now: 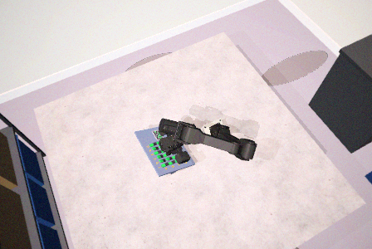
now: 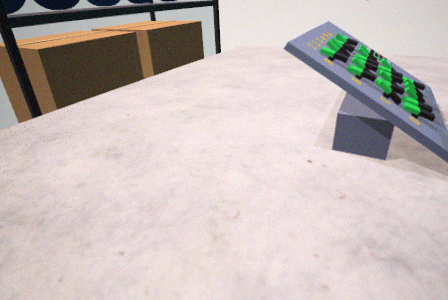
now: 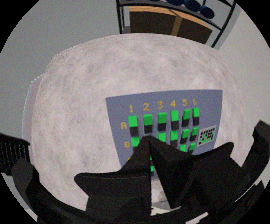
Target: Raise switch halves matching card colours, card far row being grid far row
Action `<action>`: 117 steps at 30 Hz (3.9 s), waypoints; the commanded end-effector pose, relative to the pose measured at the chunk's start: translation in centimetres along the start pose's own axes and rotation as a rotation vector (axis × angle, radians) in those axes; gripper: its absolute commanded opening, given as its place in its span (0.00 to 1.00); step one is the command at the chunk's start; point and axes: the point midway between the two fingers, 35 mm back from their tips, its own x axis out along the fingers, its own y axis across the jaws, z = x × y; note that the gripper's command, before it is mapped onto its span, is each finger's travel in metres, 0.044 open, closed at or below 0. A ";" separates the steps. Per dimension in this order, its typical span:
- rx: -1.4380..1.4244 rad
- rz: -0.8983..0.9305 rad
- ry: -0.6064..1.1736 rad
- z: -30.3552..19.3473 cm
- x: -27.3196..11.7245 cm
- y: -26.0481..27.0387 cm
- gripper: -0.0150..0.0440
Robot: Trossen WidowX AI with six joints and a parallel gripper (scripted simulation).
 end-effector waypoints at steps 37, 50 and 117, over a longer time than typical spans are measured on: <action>0.009 0.008 0.028 -0.1 5.9 -1.0 0.25; 0.009 0.008 0.028 -0.1 6.0 -1.0 0.25; 0.009 0.006 0.028 -0.1 4.4 -3.5 0.25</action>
